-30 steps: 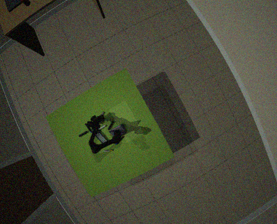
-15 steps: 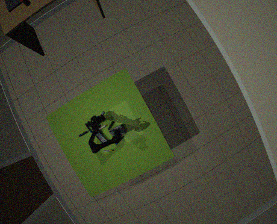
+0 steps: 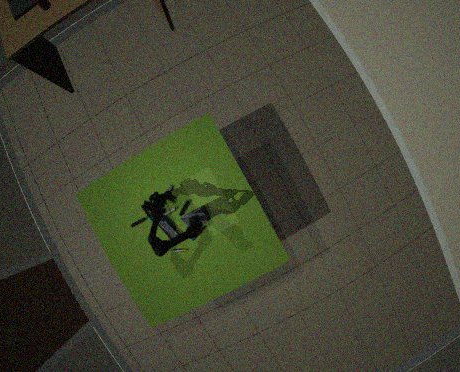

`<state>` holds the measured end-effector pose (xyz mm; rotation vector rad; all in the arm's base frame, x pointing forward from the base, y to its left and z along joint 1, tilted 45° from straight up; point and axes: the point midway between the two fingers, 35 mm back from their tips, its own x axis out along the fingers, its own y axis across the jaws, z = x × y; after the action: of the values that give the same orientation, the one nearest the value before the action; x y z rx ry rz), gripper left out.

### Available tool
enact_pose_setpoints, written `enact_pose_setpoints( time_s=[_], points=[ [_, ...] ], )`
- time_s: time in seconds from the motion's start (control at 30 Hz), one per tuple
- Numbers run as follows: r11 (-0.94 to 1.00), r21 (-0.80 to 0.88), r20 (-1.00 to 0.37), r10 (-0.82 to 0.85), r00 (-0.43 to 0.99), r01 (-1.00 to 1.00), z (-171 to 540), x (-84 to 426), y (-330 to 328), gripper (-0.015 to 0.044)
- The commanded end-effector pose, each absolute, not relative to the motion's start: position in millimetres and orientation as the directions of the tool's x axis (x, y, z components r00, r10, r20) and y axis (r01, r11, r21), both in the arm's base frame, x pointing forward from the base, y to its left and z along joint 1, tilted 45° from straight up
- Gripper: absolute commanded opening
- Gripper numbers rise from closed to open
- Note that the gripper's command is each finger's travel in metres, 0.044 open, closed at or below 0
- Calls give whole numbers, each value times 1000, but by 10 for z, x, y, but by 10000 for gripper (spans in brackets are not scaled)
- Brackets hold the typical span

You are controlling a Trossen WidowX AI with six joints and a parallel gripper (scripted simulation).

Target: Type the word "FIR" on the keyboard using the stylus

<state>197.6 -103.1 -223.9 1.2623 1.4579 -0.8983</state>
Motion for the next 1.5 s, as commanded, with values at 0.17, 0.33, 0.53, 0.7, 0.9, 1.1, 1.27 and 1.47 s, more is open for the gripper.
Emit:
enact_pose_setpoints(
  time_s=[0.17, 0.33, 0.53, 0.7, 0.9, 1.1, 1.27, 1.47],
  points=[
    [192, 69, -968, 249, 19, 979, -2108, 2018, -1193, 0],
    [252, 112, -957, 288, 36, 961, -2111, 2015, -1122, 0],
    [392, 229, -929, 362, 79, 891, -2068, 2029, -1029, 0],
    [489, 333, -900, 420, 117, 806, -2025, 2042, -952, 0],
    [579, 456, -859, 485, 164, 676, -1964, 2063, -867, 0],
    [641, 565, -812, 543, 214, 518, -1892, 2087, -790, 0],
    [674, 639, -768, 586, 257, 372, -1826, 2110, -734, 0],
    [694, 696, -711, 631, 311, 184, -1738, 2141, -675, 0]
  ],
)
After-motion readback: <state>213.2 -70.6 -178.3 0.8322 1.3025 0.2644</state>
